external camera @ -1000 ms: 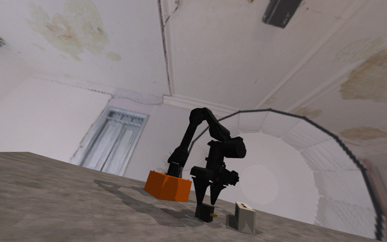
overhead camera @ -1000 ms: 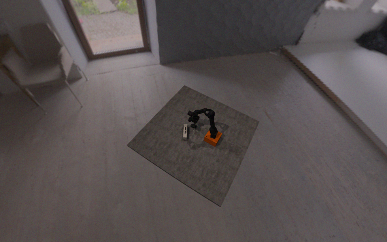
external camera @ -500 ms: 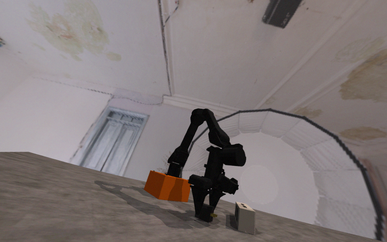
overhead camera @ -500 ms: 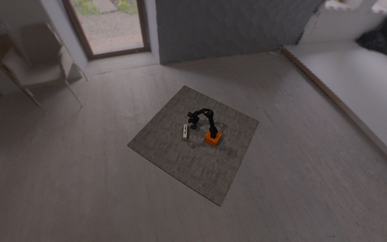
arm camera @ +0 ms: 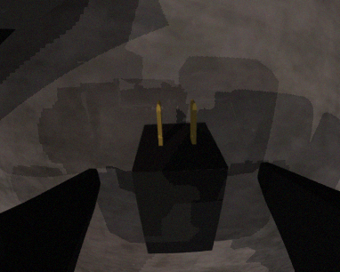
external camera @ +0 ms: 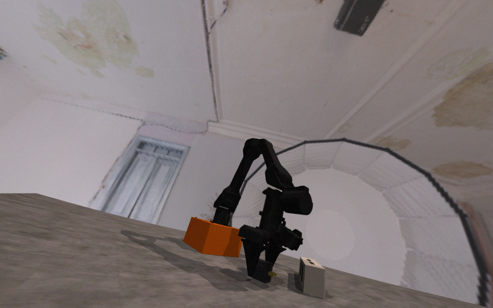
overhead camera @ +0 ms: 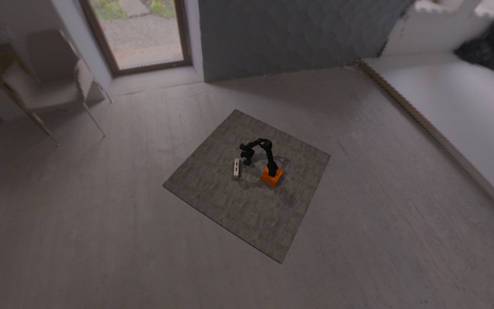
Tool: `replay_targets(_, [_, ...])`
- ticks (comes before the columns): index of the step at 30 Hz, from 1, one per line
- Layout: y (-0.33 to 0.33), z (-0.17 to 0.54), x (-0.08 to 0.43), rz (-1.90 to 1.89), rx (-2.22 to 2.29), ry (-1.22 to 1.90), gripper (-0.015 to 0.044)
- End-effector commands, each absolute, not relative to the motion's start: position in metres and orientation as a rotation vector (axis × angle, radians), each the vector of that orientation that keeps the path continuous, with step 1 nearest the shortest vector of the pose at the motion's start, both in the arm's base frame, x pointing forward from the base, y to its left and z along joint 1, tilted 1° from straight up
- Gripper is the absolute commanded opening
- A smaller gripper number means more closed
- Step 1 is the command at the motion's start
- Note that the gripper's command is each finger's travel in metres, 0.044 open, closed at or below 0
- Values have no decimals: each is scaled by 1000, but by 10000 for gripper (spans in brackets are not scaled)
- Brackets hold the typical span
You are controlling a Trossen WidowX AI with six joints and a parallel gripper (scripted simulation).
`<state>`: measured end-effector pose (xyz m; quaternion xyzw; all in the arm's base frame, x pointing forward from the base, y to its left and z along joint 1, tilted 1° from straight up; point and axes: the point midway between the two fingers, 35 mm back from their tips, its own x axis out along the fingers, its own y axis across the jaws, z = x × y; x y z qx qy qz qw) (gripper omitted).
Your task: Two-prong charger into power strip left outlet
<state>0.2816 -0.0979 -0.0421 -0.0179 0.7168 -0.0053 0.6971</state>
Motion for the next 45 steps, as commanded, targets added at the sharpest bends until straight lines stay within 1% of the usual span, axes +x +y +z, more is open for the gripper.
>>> replay_targets(1, [-98,-42,282,-12,-40,1598,361])
replay_targets(10, [-98,-42,282,-12,-40,1598,125])
replay_targets(16, [-98,-42,282,-12,-40,1598,85])
replay_targets(19, [-98,-38,282,-11,-40,1599,6])
replay_targets(33, [-95,11,270,-2,-39,1606,0])
replay_targets(45, [-79,6,269,28,-70,1606,0])
